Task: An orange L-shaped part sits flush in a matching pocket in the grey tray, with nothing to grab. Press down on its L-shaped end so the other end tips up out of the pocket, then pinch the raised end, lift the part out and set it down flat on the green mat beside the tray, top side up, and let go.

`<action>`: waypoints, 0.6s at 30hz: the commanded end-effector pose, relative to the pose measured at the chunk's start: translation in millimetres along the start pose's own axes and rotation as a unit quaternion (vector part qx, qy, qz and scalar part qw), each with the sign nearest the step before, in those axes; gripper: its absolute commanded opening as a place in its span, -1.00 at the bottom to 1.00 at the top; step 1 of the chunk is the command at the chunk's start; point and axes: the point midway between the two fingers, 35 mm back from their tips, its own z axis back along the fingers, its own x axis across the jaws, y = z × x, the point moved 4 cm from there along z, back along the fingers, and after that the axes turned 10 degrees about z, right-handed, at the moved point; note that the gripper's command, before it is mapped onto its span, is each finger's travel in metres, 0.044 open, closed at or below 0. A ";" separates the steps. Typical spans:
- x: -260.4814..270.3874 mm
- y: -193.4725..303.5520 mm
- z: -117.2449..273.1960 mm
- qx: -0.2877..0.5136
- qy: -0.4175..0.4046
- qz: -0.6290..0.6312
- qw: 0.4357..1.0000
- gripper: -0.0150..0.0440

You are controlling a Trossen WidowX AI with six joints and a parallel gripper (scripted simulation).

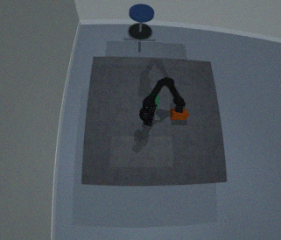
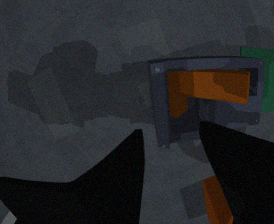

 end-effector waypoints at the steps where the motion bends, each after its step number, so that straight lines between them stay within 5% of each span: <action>1: 0.4 -0.2 0.2 -0.001 -0.001 0.001 1.000 0.12; 6: -7.0 -0.6 0.9 0.000 0.000 0.073 0.997 0.46; 10: -24.7 -1.0 2.3 0.002 0.000 0.242 0.970 0.46; 18: -62.7 1.1 3.7 0.007 -0.002 0.581 0.814 0.46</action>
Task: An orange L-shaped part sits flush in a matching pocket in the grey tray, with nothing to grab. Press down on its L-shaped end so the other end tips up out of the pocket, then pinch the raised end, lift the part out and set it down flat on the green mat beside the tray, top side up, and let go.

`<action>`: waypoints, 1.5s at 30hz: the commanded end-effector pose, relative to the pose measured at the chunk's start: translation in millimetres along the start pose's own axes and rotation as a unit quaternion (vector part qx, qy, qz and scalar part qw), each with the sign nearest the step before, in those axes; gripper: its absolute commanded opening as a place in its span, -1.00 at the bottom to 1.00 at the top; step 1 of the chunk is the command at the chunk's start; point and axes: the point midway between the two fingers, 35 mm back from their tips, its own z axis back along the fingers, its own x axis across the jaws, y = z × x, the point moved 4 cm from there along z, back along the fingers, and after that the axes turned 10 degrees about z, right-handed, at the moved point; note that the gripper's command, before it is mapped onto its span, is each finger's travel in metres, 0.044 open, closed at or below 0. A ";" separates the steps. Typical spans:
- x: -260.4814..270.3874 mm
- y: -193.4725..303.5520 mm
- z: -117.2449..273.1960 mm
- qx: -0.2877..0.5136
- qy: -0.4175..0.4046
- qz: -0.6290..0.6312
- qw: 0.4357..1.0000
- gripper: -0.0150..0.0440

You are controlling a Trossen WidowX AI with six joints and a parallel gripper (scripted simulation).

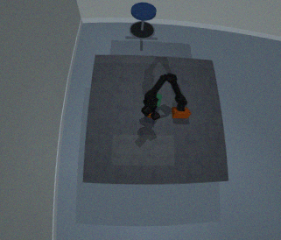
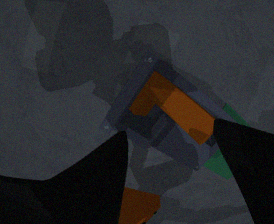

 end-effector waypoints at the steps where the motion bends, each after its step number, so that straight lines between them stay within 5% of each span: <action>1: -24.8 25.3 2.1 0.004 0.003 0.307 0.952 0.46; 5: -32.5 34.1 2.1 0.006 0.002 0.416 0.909 0.46; 45: -33.5 33.7 -52.2 0.006 0.002 0.416 0.909 0.46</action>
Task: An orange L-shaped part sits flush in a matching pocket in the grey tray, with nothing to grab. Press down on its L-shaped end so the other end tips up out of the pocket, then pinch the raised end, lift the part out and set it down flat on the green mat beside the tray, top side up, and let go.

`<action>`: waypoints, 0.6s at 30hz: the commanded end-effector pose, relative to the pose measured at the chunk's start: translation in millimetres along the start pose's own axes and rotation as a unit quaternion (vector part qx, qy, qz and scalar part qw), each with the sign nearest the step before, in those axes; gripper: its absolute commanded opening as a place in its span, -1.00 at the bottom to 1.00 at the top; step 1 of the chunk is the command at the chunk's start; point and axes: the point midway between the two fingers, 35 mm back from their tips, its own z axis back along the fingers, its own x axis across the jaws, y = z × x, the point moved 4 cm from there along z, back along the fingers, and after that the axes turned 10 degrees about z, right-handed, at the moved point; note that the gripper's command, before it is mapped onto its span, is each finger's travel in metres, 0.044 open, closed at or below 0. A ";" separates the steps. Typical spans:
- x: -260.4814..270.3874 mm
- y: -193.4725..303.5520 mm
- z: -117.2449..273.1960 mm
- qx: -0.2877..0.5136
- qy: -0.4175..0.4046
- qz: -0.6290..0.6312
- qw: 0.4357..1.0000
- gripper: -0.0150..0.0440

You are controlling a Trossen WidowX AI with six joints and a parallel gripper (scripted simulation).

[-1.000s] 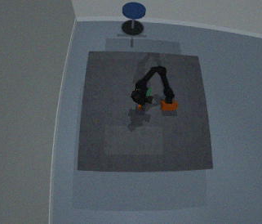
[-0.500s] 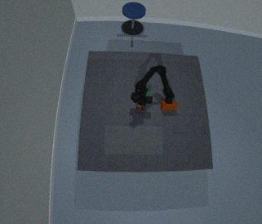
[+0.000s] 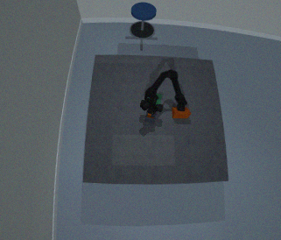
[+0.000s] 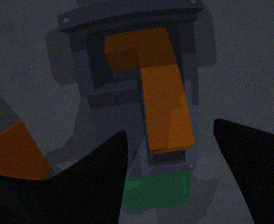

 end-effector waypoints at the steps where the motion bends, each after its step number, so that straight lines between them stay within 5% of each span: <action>1: 0.2 0.4 -7.0 0.003 0.002 0.003 1.000 0.46; 18: 0.6 1.1 -26.6 0.001 0.000 -0.001 1.000 0.37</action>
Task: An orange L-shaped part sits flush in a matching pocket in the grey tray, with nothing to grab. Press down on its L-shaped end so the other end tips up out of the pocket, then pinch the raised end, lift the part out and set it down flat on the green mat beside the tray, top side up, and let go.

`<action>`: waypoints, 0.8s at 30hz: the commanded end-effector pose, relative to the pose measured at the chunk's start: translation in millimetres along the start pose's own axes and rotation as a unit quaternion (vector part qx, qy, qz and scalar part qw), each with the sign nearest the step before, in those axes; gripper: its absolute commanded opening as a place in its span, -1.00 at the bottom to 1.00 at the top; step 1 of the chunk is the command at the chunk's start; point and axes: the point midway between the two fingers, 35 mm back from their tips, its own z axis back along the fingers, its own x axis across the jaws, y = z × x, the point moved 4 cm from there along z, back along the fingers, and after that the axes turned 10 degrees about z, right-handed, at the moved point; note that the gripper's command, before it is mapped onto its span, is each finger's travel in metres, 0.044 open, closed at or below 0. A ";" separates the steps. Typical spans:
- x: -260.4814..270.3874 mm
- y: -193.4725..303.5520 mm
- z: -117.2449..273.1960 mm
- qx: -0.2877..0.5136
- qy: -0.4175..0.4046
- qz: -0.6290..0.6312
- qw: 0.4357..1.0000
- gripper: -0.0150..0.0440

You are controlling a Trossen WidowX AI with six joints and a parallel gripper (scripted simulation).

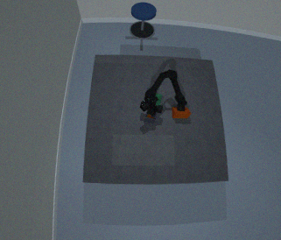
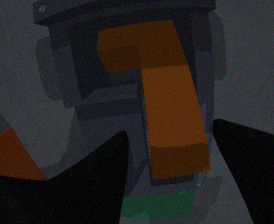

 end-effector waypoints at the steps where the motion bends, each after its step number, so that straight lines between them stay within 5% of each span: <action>1: -0.2 -0.2 0.6 0.000 0.001 0.000 1.000 0.28; 4: -0.2 -0.2 0.6 0.000 0.001 0.000 1.000 0.01; 14: -0.2 -0.2 0.6 0.000 0.001 0.000 1.000 -0.21; 17: -0.2 -0.2 0.6 0.000 0.001 0.000 1.000 -0.48; 24: -0.2 -0.2 2.1 0.000 0.001 0.000 1.000 -0.49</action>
